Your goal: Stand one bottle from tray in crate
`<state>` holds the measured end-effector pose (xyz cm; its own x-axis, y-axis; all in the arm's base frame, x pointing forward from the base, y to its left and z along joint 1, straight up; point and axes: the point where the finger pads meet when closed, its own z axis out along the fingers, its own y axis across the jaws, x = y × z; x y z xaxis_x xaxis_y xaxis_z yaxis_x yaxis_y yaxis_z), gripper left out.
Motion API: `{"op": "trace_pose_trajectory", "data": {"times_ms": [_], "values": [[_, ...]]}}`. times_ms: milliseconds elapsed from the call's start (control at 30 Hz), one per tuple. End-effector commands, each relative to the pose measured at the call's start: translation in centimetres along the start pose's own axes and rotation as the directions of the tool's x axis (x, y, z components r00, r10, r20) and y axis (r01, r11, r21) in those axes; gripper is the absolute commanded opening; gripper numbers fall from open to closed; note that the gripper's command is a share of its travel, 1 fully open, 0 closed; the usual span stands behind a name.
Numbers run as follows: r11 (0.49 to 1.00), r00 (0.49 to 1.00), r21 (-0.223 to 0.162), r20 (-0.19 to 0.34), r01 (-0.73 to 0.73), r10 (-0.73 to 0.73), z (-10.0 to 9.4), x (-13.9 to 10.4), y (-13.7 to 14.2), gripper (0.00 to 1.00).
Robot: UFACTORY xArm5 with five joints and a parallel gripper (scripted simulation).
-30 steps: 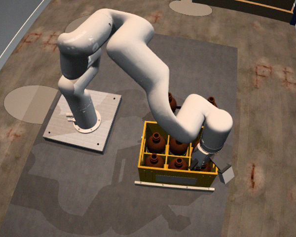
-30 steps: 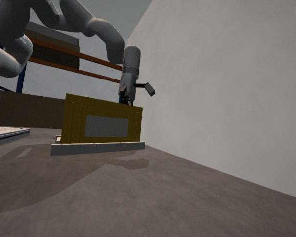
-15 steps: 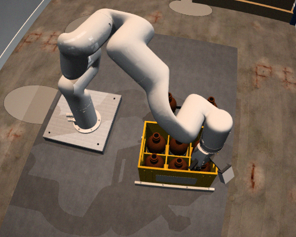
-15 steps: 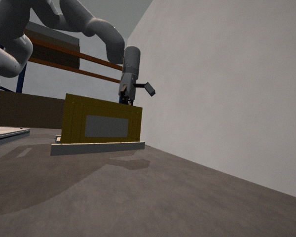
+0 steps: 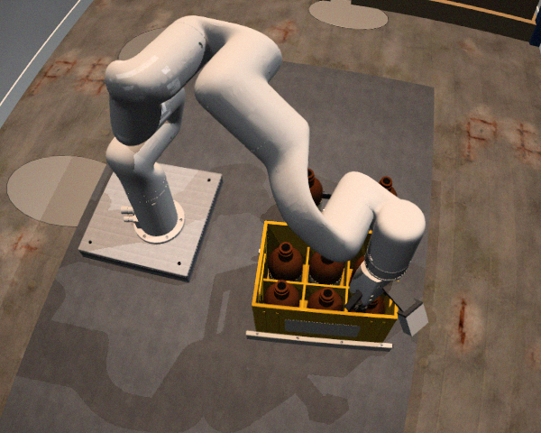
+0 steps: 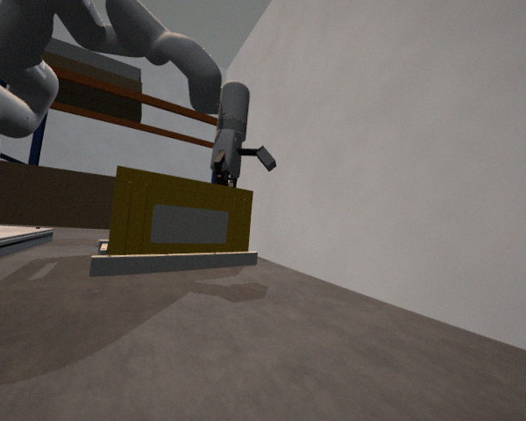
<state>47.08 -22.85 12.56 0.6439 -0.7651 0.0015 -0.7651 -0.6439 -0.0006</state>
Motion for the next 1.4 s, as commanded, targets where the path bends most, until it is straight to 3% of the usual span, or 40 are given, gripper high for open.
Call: {"op": "trace_pose_trajectory", "data": {"times_ms": [0,733,1367], "values": [[1.000,1.000,0.002,-0.004,0.000,0.000,-0.2,0.1,-0.1,0.65],[1.000,1.000,0.002,-0.004,0.000,0.000,-2.6,0.1,0.0,0.65],[1.000,1.000,0.002,-0.004,0.000,0.000,-6.7,0.1,0.0,0.65]]}}
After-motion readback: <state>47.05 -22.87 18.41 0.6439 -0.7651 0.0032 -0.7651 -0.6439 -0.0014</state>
